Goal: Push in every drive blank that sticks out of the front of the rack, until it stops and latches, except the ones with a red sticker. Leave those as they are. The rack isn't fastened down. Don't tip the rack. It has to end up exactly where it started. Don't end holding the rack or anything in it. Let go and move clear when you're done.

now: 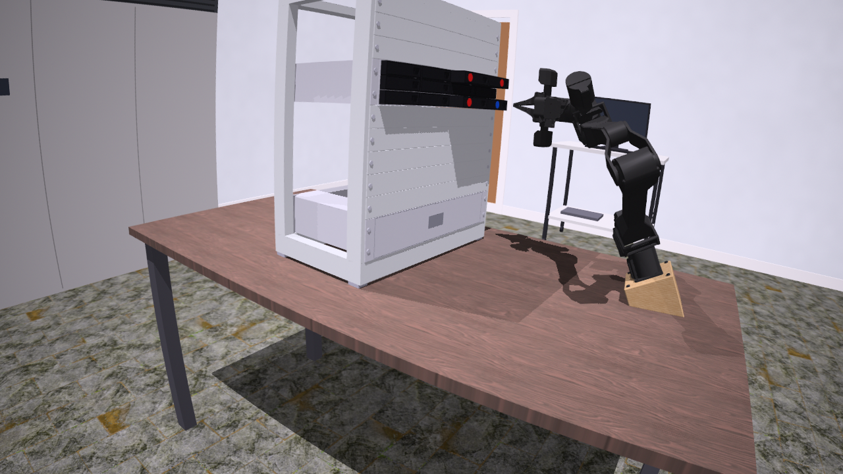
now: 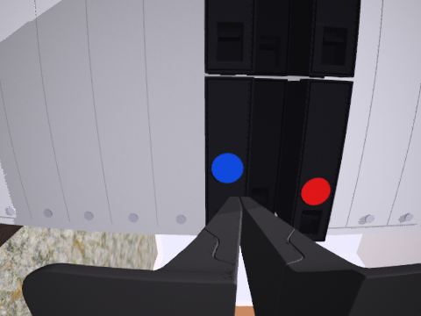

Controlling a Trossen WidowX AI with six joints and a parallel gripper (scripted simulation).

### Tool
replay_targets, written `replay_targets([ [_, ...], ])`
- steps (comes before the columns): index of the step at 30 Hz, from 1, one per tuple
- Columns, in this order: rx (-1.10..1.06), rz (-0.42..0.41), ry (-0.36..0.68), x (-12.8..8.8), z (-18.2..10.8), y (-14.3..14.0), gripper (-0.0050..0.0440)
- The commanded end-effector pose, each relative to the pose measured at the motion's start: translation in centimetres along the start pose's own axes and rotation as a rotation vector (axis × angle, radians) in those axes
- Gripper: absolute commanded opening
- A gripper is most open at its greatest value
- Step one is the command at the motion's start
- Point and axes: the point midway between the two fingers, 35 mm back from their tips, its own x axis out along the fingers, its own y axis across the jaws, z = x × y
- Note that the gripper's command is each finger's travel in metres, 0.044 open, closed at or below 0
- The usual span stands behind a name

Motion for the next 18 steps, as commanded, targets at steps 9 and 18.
replay_targets([
  [9, -0.007, -0.007, 0.007, 0.4, 0.2, 0.1, 0.0],
  [18, -0.007, -0.007, 0.007, 2.1, 0.2, 0.1, 0.0],
])
